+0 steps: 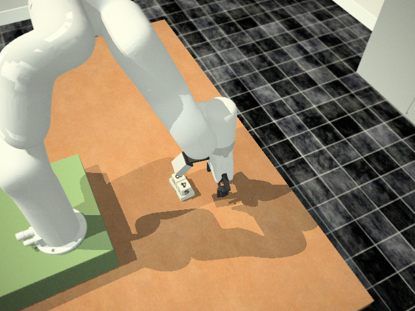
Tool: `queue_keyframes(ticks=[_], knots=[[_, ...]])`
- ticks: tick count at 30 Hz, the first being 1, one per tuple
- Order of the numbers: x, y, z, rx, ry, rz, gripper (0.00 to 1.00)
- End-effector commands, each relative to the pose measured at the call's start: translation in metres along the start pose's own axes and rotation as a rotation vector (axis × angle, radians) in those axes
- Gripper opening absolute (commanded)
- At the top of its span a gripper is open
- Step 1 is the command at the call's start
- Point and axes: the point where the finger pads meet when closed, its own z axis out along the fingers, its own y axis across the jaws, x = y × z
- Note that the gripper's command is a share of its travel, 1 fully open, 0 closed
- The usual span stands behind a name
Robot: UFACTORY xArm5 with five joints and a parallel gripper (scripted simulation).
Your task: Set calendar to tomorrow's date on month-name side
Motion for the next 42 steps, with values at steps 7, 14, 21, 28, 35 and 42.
queue_keyframes(ticks=[7, 14, 21, 28, 35, 42], knots=[[0.000, -0.001, -0.001, 0.000, -0.003, -0.219, 1.00], [0.001, -0.002, -0.001, 0.000, -0.003, -0.385, 1.00], [0.002, -0.003, -0.001, 0.000, -0.003, -0.477, 1.00], [0.003, -0.004, -0.001, 0.001, -0.003, -0.683, 1.00], [0.003, -0.004, 0.000, 0.001, -0.003, -0.684, 1.00], [0.003, -0.004, 0.016, 0.001, -0.003, -0.684, 1.00]])
